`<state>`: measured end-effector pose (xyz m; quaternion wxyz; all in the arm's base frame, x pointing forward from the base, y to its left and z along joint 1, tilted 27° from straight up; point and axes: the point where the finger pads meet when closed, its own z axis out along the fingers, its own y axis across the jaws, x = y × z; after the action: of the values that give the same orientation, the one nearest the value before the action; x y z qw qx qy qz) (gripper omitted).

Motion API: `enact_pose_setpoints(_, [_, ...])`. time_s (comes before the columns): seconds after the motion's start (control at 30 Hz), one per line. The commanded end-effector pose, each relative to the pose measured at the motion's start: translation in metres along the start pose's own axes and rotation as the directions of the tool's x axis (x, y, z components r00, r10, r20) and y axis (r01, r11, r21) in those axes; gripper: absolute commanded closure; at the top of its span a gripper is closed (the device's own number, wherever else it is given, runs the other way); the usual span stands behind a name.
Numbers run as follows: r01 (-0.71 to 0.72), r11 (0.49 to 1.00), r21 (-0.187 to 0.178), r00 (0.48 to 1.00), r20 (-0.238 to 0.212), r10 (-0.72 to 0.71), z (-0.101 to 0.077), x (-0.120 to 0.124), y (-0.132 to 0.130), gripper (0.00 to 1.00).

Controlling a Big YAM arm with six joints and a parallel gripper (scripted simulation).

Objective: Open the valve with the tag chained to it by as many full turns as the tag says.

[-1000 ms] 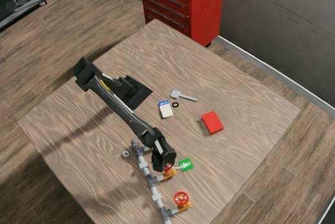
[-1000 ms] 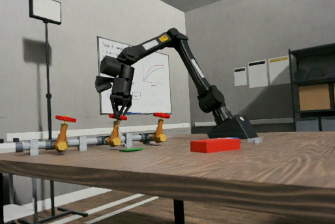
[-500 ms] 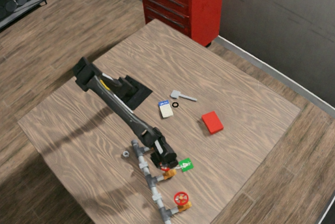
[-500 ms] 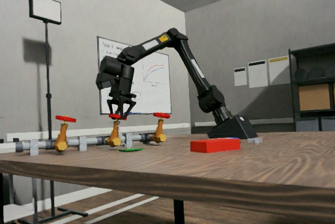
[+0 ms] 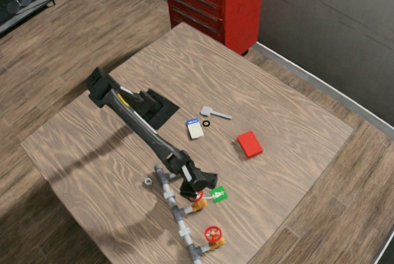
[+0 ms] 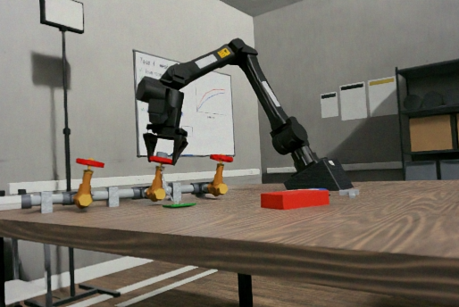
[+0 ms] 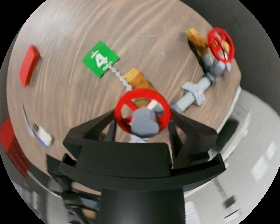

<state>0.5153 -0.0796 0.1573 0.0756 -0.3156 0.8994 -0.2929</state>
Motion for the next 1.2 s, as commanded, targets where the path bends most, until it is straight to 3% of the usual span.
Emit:
enact_pose_setpoints(0.0, [0.338, 0.941, 0.022, 0.941, 0.016, -0.339, -0.0076, -0.009, -0.0107, 1.0])
enact_pose_setpoints(0.2, [0.593, 0.805, 0.024, 0.805, 0.009, -0.593, -0.0067, -0.0081, -0.0091, 1.0])
enact_pose_setpoints(0.4, [0.797, 0.604, 0.026, 0.604, 0.006, -0.797, -0.0066, -0.008, -0.009, 1.0])
enact_pose_setpoints(0.47, [0.797, 0.604, 0.026, 0.604, 0.006, -0.797, -0.0066, -0.008, -0.009, 1.0])
enact_pose_setpoints(0.5, [0.817, 0.576, 0.028, 0.576, 0.005, -0.817, -0.0073, -0.0079, -0.0094, 1.0])
enact_pose_setpoints(0.67, [0.841, 0.541, 0.023, 0.541, 0.005, -0.841, -0.0073, -0.0069, -0.0084, 1.0])
enact_pose_setpoints(1.1, [0.845, 0.534, 0.02, 0.534, 0.005, -0.845, -0.0072, -0.0064, -0.0078, 1.0])
enact_pose_setpoints(1.13, [0.845, 0.534, 0.02, 0.534, 0.005, -0.845, -0.0073, -0.0064, -0.0078, 0.0])
enact_pose_setpoints(1.17, [0.845, 0.534, 0.02, 0.534, 0.006, -0.846, -0.0073, -0.0064, -0.0077, 0.0])
